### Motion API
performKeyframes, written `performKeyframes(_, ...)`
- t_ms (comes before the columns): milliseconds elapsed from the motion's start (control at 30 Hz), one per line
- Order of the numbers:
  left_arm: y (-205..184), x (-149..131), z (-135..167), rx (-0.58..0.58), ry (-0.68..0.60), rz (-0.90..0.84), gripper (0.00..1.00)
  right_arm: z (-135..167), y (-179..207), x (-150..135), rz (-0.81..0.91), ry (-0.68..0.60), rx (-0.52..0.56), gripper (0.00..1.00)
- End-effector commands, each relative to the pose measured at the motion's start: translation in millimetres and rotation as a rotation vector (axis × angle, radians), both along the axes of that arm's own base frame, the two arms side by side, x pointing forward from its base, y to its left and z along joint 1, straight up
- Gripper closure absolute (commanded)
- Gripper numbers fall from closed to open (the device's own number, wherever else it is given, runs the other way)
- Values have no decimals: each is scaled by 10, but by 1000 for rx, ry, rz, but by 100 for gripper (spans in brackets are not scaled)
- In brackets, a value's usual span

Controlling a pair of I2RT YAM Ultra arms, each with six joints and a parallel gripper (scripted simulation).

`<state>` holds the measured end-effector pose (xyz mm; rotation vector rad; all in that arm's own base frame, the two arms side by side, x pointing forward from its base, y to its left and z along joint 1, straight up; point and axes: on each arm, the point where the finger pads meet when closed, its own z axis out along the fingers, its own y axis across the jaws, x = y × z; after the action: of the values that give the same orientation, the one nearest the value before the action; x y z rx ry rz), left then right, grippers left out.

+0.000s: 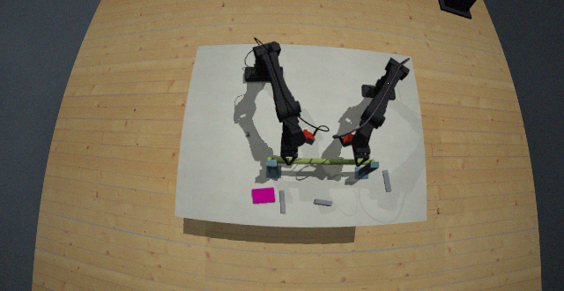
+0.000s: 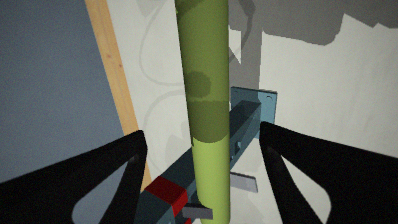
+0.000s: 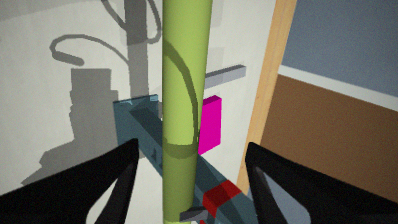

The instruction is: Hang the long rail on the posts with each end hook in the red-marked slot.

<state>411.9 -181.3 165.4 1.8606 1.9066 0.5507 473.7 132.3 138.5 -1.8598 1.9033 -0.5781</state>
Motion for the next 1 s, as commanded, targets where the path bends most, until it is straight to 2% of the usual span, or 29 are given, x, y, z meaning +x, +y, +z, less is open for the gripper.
performKeyframes(0,-14,-59,254,-18,-40,5,29,246,15,-66,-13,-35,13,29)
performKeyframes(167,-3,-65,289,-16,-28,0,29,336,-1,-37,-11,-35,12,29)
performKeyframes(300,-6,-155,573,-18,-40,4,29,656,21,-153,-13,-44,17,29)
performKeyframes(400,-3,-208,659,-19,-39,4,29,729,20,-200,-13,-44,17,29)
performKeyframes(433,0,-244,711,-19,-39,4,29,668,-26,-230,-20,-24,10,29)
performKeyframes(567,30,-228,512,0,3,3,29,468,-33,-198,-12,12,4,29)
performKeyframes(700,47,-230,497,-2,14,10,29,490,-52,-203,-20,15,10,29)
performKeyframes(767,33,-238,499,-28,19,29,7,510,-53,-206,-20,11,11,29)
performKeyframes(800,38,-236,504,-47,21,50,0,510,-53,-206,-20,11,11,29)
performKeyframes(967,39,-230,568,-157,26,159,0,519,-49,-194,-20,5,13,29)
